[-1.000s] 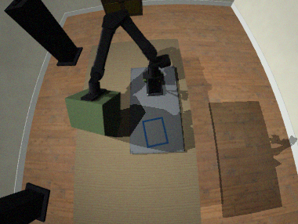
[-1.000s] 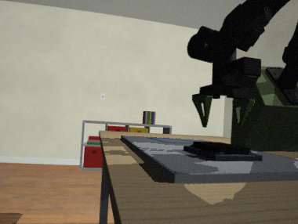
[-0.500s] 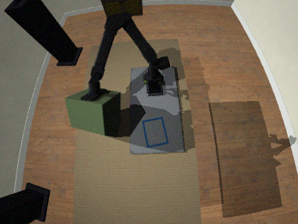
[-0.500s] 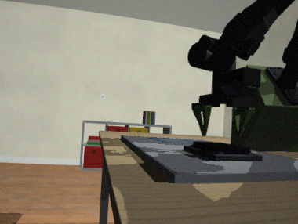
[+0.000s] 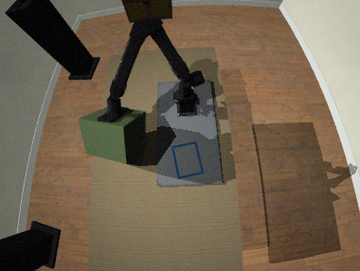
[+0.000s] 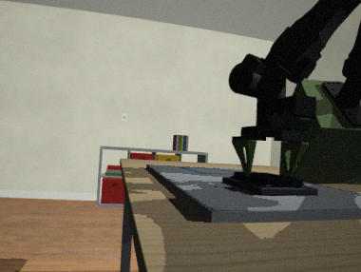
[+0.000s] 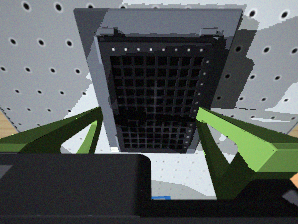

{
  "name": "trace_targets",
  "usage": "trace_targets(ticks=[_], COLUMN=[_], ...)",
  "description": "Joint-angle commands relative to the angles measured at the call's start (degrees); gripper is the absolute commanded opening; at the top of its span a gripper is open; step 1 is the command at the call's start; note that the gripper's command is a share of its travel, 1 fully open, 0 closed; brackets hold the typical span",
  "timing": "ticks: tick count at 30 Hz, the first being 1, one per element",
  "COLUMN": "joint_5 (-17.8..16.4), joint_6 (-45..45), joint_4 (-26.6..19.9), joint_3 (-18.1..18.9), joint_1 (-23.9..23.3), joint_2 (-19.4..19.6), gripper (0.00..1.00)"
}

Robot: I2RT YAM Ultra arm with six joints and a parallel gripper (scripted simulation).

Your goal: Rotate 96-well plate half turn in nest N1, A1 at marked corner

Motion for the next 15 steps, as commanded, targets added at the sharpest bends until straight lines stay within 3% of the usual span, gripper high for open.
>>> trace_targets(ticks=[1,15], joint_5=[0.1,0.5], joint_6=[1.2,2.2], joint_4=[1.7,3.6], joint_3=[0.1,0.2], joint_1=[-0.4,0.6], joint_2=[0.0,1.3], gripper=[1.00,1.00])
